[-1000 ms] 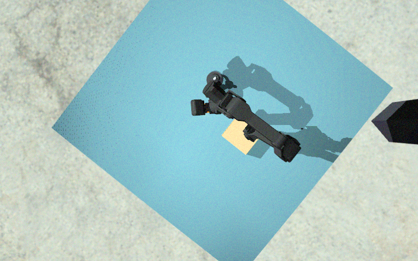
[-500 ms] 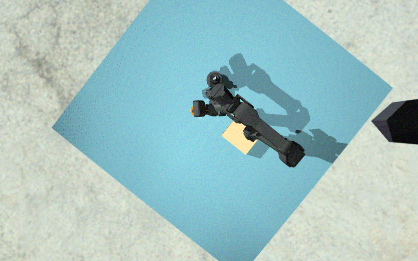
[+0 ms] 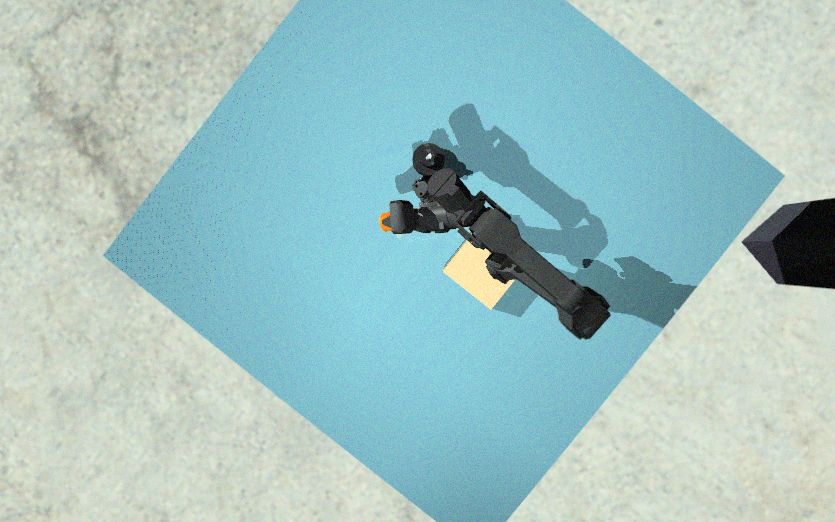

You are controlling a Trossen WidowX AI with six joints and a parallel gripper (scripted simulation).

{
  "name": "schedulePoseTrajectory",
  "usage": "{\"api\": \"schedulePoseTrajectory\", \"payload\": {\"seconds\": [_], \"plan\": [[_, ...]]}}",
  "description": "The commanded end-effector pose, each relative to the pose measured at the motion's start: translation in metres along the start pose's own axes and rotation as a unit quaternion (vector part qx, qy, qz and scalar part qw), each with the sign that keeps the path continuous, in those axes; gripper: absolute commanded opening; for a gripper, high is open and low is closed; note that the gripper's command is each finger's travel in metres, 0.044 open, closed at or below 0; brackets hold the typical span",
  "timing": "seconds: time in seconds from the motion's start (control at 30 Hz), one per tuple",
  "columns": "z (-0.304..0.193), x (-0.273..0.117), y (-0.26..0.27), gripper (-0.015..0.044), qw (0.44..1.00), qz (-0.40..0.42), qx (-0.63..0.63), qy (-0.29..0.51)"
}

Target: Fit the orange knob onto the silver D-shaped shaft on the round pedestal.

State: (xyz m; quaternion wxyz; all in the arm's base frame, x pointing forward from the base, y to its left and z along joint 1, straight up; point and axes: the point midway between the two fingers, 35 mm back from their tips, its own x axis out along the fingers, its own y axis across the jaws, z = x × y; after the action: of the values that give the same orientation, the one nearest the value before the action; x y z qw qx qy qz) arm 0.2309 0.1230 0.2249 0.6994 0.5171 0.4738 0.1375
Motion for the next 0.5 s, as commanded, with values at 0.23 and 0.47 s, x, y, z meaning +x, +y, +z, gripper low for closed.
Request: {"api": "schedulePoseTrajectory", "payload": {"seconds": [0.23, 0.47], "plan": [[0.0, 0.0, -0.0007, 0.0, 1.0, 0.011, 0.0, 0.0], [0.0, 0.0, -0.0007, 0.0, 1.0, 0.011, 0.0, 0.0]]}}
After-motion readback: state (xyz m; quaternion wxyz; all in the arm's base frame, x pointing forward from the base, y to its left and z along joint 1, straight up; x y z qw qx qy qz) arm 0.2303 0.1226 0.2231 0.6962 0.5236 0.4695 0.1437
